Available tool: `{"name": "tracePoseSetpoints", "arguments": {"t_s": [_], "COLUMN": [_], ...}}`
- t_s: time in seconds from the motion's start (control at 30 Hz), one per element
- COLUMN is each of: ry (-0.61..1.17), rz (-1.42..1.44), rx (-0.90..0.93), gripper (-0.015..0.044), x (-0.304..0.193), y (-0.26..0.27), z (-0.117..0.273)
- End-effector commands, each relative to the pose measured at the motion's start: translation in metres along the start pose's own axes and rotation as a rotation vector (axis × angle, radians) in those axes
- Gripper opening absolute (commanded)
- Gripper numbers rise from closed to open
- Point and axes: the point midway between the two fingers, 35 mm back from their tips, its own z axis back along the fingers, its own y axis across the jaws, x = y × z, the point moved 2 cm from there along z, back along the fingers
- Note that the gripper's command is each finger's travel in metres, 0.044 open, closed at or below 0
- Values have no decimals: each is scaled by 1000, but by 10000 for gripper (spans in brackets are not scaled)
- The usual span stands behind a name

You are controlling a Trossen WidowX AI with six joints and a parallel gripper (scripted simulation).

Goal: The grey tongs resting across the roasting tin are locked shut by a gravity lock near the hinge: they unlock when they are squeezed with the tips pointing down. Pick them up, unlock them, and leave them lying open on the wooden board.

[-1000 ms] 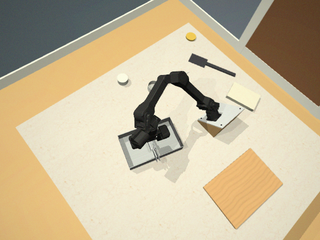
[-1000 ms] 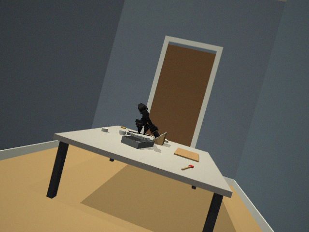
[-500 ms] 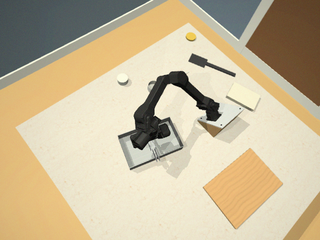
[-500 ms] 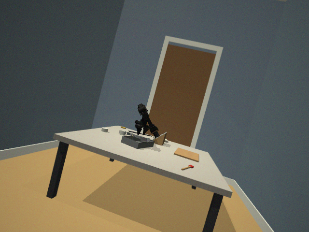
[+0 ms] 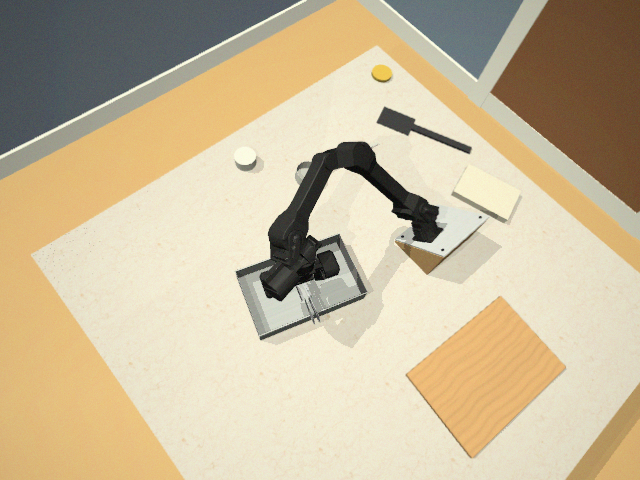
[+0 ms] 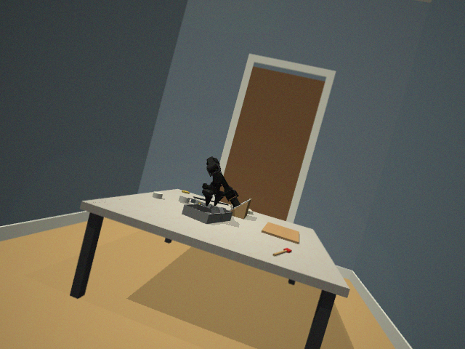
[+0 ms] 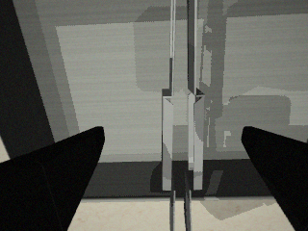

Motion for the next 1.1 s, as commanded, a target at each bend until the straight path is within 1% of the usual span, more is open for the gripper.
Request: {"name": "tracePoseSetpoints", "arguments": {"t_s": [0.0,0.93,1.07], "ry": [-3,-6,-3], "rz": [4,4,-1], "rx": [0,2,1], "gripper": [440,440,335], "x": [1,3,1], "y": [0,-1,-1], "z": [-6,-50,-47]}}
